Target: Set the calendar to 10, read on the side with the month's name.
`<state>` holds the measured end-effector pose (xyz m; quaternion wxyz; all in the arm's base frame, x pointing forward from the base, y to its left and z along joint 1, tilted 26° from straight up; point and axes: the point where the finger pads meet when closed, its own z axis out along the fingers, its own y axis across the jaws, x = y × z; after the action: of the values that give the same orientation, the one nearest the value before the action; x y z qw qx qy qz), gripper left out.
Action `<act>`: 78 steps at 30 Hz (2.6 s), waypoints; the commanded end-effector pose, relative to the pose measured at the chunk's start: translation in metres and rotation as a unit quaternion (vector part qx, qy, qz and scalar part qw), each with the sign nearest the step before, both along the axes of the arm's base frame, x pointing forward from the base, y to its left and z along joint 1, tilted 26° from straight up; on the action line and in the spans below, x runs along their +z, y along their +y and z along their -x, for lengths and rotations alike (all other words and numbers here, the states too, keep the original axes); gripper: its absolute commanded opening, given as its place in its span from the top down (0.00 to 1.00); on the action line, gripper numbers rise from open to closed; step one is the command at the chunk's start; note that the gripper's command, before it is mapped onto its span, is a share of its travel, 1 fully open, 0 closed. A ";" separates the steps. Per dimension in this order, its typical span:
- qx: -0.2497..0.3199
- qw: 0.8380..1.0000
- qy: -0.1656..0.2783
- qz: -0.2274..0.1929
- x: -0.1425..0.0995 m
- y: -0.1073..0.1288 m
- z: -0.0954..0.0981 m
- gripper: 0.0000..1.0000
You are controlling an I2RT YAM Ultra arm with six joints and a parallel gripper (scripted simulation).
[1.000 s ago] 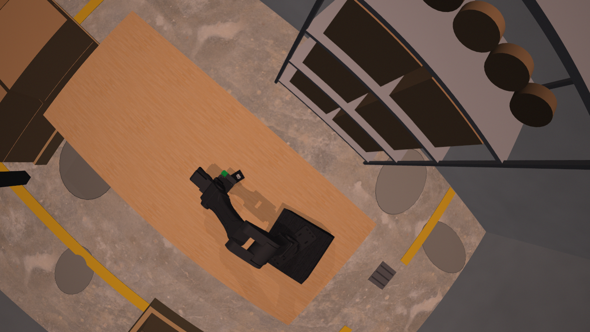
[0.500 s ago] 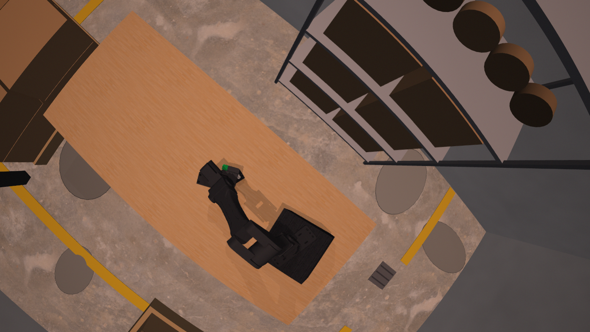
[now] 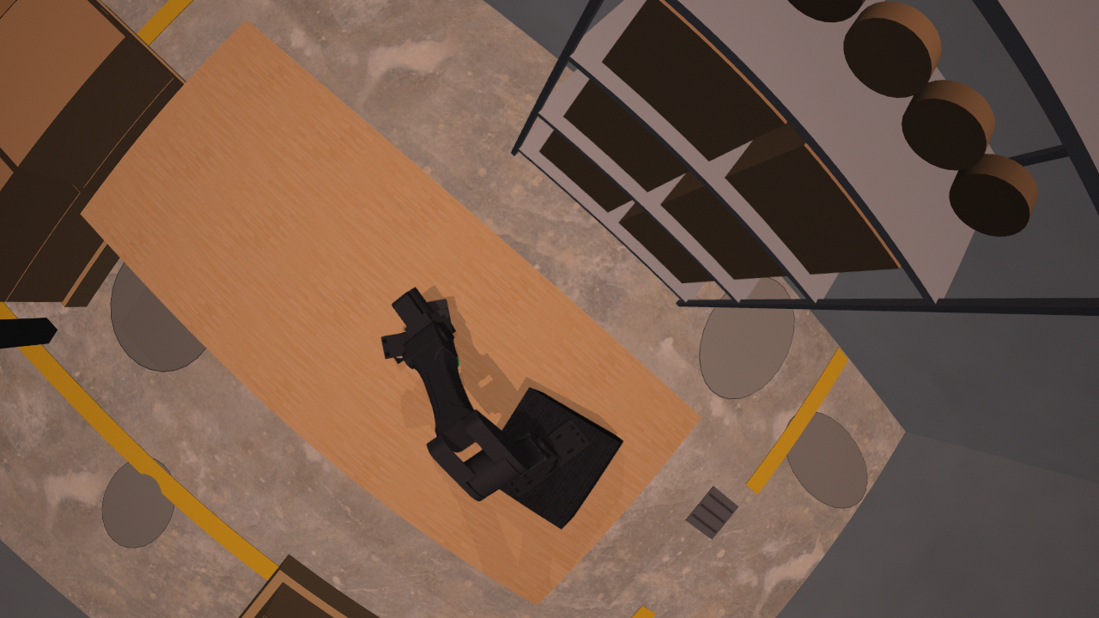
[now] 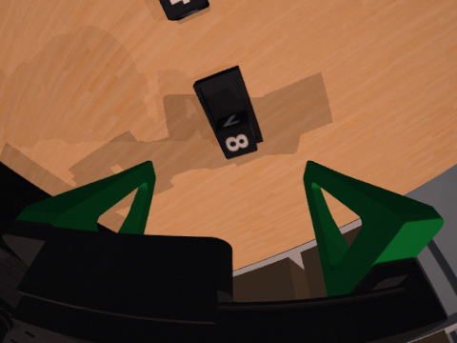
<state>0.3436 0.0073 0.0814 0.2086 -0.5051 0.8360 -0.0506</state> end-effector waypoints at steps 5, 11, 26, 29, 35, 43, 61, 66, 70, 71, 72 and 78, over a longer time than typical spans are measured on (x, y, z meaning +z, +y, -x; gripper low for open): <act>0.135 0.989 -0.034 0.052 0.004 -0.011 0.000 0.00; 0.159 0.985 -0.038 0.063 0.003 -0.014 0.001 0.00; 0.161 0.984 -0.038 0.064 0.003 -0.015 0.001 0.55; 0.161 0.984 -0.038 0.064 0.003 -0.015 0.001 0.55; 0.161 0.984 -0.038 0.064 0.003 -0.015 0.001 0.55; 0.161 0.984 -0.038 0.064 0.003 -0.015 0.001 0.55; 0.161 0.984 -0.038 0.064 0.001 -0.014 0.000 0.55; 0.162 0.984 -0.038 0.064 -0.003 -0.014 -0.002 0.55; 0.162 0.984 -0.038 0.064 -0.008 -0.013 -0.004 0.55; 0.162 0.984 -0.038 0.064 -0.009 -0.013 -0.005 0.55; 0.162 0.984 -0.038 0.064 -0.010 -0.013 -0.005 0.55; 0.162 0.984 -0.038 0.064 -0.016 -0.012 -0.008 0.55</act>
<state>0.3462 -0.0056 0.0608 0.2018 -0.6444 0.7330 -0.0817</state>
